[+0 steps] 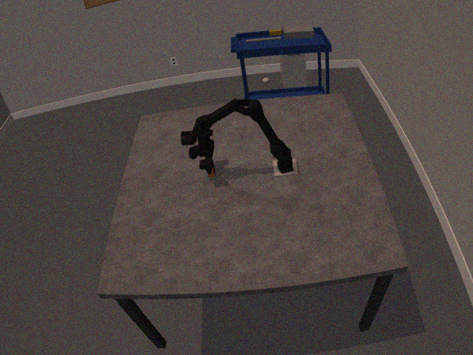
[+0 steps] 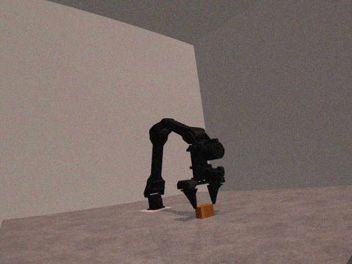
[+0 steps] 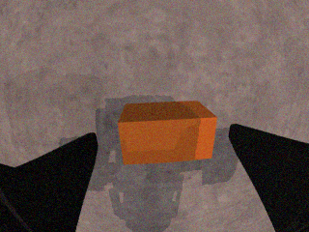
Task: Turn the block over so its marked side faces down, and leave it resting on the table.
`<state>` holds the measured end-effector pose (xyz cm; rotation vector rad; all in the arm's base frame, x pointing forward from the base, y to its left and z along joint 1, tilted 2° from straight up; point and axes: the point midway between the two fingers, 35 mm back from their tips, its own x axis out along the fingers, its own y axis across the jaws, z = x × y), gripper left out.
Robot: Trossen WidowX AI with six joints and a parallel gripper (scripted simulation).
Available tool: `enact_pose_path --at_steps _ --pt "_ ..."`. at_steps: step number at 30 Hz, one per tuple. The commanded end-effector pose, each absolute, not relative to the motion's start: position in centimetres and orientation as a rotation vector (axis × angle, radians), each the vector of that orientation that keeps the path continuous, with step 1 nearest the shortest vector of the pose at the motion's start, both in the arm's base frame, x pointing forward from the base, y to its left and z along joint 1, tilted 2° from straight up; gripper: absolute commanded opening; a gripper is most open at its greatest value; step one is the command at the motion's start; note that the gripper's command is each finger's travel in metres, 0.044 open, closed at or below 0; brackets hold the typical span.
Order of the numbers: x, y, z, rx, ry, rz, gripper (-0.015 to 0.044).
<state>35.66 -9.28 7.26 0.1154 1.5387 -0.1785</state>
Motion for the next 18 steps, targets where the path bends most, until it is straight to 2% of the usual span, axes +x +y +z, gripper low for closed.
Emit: enact_pose_path --at_steps 1,5,11,18 --pt "35.41 -9.33 6.14 0.113 1.551 -0.180 0.0440" --pt "35.40 -9.33 5.90 0.113 1.551 -0.180 0.0440" --pt "35.40 -9.33 5.90 0.113 1.551 -0.180 0.0282" --pt "35.40 -9.33 5.90 0.113 1.551 -0.180 0.0236"
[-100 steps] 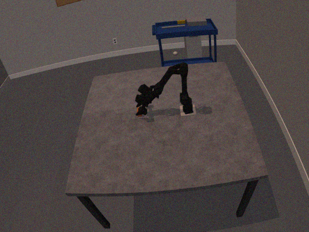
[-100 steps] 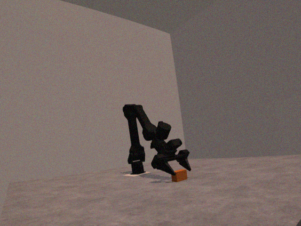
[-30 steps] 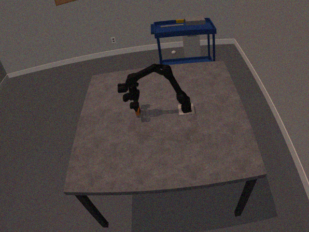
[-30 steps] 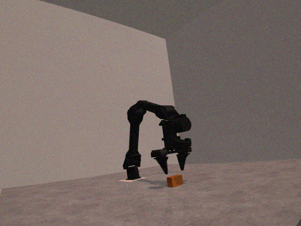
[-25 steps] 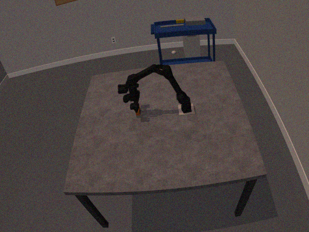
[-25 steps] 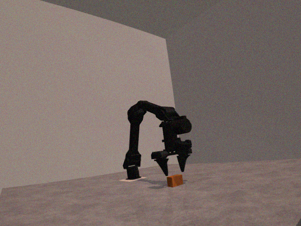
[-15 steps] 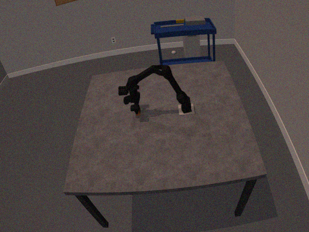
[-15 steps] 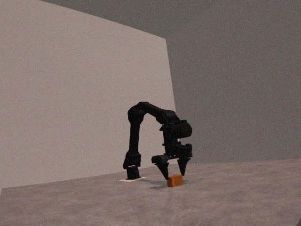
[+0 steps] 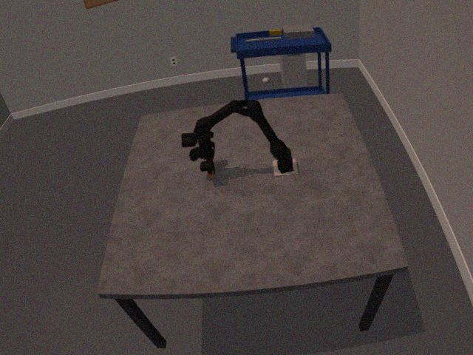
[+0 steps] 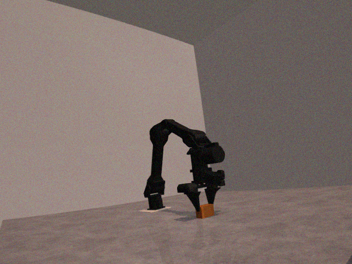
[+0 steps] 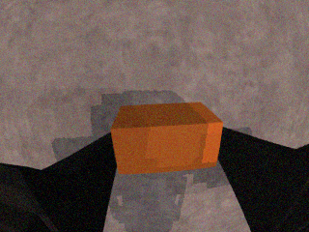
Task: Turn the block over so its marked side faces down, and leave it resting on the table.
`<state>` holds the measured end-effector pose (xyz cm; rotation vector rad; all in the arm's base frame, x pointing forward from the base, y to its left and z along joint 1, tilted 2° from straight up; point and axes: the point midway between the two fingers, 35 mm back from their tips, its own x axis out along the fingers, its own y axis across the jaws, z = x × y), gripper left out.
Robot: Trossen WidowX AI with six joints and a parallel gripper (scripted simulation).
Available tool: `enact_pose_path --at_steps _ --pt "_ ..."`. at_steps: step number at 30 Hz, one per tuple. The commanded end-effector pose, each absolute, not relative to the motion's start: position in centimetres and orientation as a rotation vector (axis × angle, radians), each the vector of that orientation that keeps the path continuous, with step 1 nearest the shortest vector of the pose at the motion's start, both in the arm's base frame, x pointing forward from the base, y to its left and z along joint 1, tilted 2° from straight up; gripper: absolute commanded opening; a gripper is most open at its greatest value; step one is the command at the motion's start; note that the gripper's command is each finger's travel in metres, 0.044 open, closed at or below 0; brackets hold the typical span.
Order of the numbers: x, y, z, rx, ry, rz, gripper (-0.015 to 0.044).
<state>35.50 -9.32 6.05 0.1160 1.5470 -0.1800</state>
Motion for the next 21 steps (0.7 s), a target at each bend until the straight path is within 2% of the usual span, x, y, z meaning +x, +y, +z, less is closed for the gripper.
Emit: enact_pose_path --at_steps 1,14,19,21 --pt "35.4 -9.3 5.9 0.113 1.551 -0.180 0.0229" --pt "35.4 -9.3 5.9 0.113 1.551 -0.180 0.0143" --pt "35.4 -9.2 8.0 0.113 1.551 -0.180 0.0011" --pt "35.4 -9.2 8.8 0.113 1.551 -0.180 0.0000"
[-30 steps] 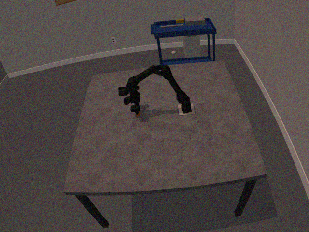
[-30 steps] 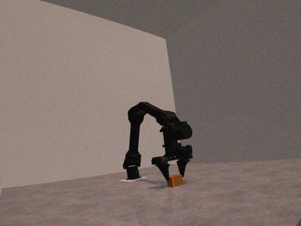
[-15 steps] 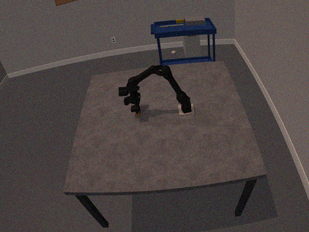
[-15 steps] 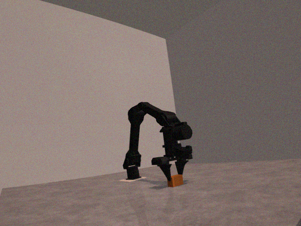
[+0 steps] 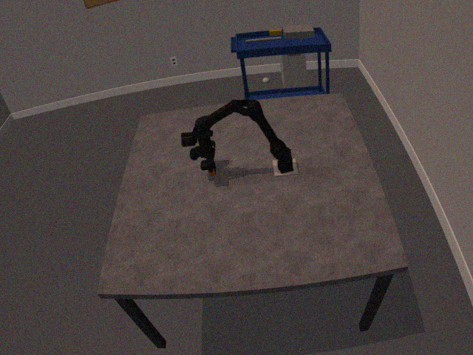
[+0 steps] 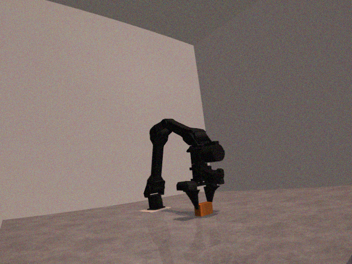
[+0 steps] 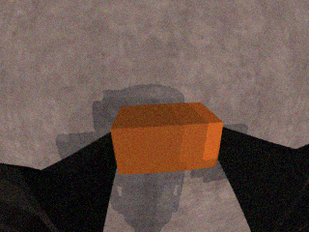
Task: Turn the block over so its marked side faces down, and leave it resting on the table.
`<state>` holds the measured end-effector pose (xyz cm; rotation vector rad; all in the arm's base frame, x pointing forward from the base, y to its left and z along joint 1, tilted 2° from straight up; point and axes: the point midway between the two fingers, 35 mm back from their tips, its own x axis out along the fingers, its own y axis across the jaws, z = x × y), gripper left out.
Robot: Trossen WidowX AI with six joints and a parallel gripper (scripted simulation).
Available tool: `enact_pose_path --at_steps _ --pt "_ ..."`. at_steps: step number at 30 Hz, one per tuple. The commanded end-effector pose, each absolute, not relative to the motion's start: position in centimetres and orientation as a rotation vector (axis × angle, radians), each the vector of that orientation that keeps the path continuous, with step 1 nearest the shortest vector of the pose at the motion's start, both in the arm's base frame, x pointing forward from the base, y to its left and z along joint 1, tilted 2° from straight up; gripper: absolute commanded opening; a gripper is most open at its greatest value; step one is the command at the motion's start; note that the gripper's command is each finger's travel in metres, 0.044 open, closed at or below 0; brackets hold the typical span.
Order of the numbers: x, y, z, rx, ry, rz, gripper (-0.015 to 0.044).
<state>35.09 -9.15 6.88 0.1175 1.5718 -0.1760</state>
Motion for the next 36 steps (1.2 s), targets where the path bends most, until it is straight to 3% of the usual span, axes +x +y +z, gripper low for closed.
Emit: enact_pose_path --at_steps 1,36 --pt "35.4 -9.2 8.9 0.113 1.551 -0.180 0.0000" --pt "35.3 -9.3 7.7 0.070 1.112 -0.190 0.0000"
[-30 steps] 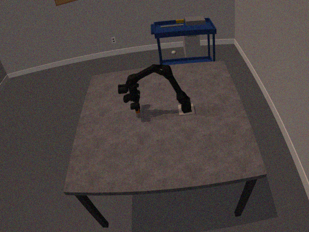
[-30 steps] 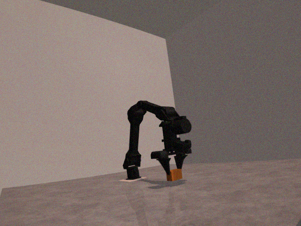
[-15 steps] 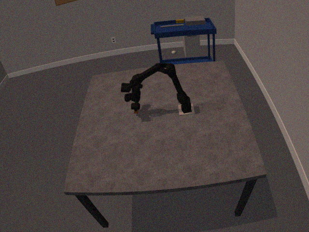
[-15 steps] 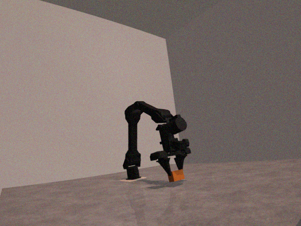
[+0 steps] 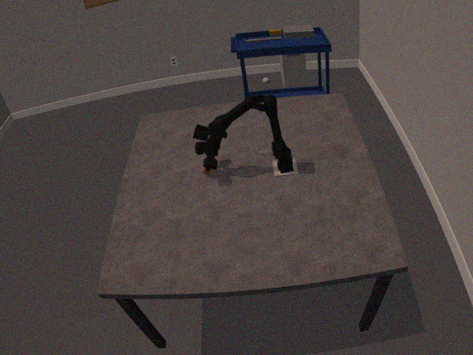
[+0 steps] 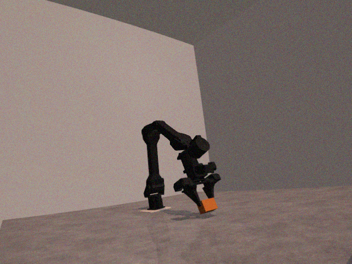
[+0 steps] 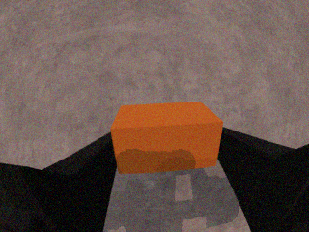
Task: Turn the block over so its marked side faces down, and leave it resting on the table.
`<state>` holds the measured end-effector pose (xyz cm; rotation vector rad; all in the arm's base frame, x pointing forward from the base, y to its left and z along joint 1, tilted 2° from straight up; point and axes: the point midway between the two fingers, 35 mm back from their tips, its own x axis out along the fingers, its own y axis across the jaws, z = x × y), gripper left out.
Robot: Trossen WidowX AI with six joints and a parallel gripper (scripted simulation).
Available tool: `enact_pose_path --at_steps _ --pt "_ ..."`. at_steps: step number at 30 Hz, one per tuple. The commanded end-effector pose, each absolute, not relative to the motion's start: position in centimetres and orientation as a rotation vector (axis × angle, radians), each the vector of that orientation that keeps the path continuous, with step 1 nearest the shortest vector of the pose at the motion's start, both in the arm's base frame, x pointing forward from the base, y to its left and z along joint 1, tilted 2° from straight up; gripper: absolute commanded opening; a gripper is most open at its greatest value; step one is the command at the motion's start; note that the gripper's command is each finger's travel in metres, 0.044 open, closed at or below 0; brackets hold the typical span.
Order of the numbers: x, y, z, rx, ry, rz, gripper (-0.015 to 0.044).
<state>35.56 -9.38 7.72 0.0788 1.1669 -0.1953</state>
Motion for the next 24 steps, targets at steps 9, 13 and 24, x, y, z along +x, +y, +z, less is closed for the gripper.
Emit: enact_pose_path --at_steps 9,13,24 --pt "34.9 -9.2 7.7 0.056 1.001 -0.192 0.0000" --pt "34.9 -9.2 7.7 0.056 0.999 -0.192 0.0000" --pt "36.3 -9.6 5.4 0.045 0.842 -0.194 0.0000"
